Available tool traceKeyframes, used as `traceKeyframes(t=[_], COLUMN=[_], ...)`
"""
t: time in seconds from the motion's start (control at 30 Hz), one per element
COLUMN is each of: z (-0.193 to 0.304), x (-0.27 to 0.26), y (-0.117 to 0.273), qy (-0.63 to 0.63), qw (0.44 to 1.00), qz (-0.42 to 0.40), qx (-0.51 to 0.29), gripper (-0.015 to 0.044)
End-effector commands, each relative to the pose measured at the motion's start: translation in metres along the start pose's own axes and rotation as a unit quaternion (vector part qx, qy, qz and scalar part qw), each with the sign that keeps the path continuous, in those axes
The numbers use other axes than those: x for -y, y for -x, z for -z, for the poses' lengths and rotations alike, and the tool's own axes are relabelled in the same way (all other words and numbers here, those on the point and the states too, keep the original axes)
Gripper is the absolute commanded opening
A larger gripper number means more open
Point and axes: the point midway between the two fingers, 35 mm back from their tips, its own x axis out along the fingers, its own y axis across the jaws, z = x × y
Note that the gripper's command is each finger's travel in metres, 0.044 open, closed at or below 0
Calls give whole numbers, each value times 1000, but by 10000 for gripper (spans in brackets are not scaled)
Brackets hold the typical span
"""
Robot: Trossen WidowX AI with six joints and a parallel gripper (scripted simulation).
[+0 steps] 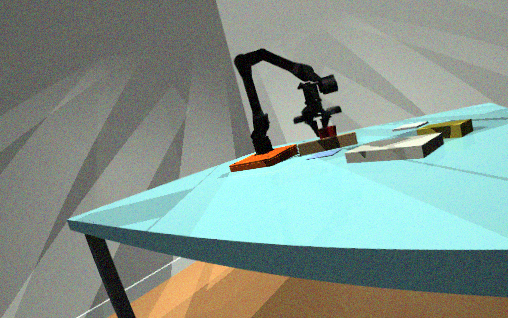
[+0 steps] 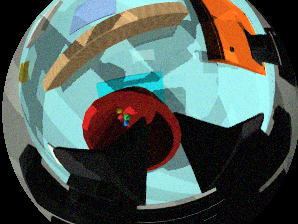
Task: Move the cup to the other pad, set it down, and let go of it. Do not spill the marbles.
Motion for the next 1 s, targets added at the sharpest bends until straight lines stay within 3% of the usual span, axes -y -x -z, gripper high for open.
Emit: traceKeyframes(t=[0.0,0.97], z=[0,0], x=[0,-1], y=[3,42], qy=[0,-2], qw=[1000,1000], qz=[0,1], qx=[0,-1], gripper=[128,128])
